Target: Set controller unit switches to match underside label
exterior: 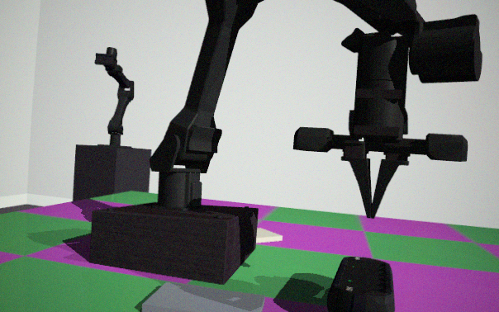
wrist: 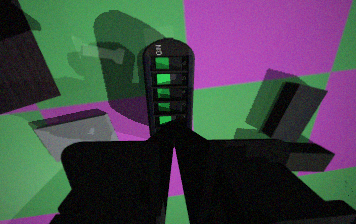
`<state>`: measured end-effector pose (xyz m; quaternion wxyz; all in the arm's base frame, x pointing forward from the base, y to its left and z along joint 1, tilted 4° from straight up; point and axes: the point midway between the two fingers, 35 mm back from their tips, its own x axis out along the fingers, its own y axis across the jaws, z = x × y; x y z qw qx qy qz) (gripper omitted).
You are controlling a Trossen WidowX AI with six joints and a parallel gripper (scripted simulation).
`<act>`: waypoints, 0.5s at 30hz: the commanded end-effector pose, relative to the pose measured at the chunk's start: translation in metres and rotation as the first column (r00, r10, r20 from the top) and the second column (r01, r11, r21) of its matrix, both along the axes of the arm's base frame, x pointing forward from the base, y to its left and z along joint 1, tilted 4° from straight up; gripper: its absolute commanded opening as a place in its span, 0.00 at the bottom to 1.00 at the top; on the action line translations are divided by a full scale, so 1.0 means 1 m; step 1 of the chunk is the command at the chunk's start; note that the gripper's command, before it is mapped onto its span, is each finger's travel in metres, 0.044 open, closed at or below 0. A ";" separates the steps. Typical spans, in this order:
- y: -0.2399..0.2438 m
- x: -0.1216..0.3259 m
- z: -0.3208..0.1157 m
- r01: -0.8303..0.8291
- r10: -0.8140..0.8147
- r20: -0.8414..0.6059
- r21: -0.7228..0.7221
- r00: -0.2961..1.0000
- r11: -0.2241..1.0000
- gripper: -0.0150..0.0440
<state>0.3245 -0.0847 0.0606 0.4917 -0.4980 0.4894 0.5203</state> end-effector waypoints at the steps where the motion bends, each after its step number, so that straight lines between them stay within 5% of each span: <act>1: 0.000 0.000 0.000 0.000 0.000 0.000 0.000 1.000 1.000 0.30; 15: 0.000 0.000 0.000 0.000 0.000 0.000 0.000 1.000 1.000 0.92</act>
